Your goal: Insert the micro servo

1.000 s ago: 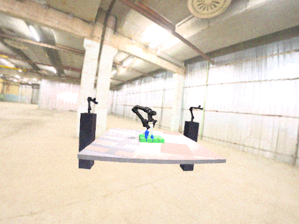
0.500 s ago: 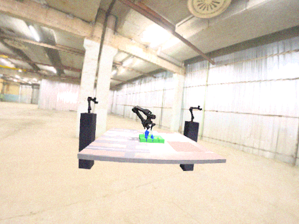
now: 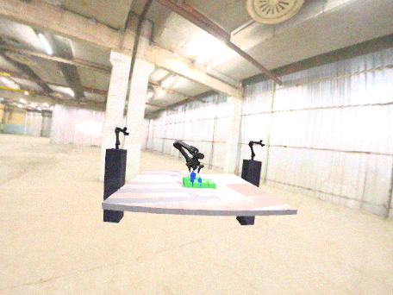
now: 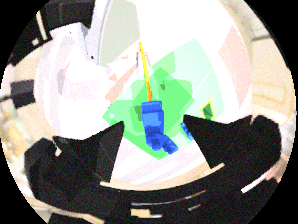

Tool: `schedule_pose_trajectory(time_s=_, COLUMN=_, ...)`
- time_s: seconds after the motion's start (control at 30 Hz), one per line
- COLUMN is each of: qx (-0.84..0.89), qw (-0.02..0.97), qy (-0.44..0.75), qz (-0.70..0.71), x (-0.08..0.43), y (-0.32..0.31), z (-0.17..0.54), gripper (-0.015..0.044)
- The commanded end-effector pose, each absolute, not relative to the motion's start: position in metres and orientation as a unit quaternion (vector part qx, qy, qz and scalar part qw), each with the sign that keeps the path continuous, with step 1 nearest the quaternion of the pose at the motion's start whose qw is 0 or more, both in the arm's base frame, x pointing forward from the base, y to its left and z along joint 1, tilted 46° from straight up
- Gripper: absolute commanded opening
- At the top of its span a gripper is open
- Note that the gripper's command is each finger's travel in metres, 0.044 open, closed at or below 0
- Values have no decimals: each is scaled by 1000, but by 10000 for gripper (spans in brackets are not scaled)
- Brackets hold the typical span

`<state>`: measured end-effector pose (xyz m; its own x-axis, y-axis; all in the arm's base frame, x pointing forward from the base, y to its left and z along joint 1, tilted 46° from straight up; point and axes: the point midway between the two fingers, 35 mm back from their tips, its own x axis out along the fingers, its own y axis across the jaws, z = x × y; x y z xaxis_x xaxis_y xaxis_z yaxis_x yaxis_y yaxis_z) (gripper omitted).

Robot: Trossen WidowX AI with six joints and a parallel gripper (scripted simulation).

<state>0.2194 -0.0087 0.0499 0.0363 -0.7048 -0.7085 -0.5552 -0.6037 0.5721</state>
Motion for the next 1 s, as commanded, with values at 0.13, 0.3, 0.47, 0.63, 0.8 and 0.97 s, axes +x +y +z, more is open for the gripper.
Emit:
schedule_pose_trajectory(time_s=0.13, qx=716, qw=74, qy=-440, qz=-537, x=219, y=-14, z=45, gripper=387)
schedule_pose_trajectory(time_s=0.3, qx=716, qw=74, qy=-440, qz=-537, x=219, y=-14, z=45, gripper=256)
schedule_pose_trajectory(time_s=0.47, qx=716, qw=74, qy=-440, qz=-537, x=219, y=-14, z=45, gripper=125)
schedule_pose_trajectory(time_s=0.63, qx=716, qw=74, qy=-440, qz=-537, x=219, y=-14, z=45, gripper=92)
schedule_pose_trajectory(time_s=0.8, qx=716, qw=74, qy=-439, qz=-537, x=219, y=-7, z=53, gripper=0)
schedule_pose_trajectory(time_s=0.97, qx=716, qw=74, qy=-440, qz=-537, x=214, y=4, z=68, gripper=0)
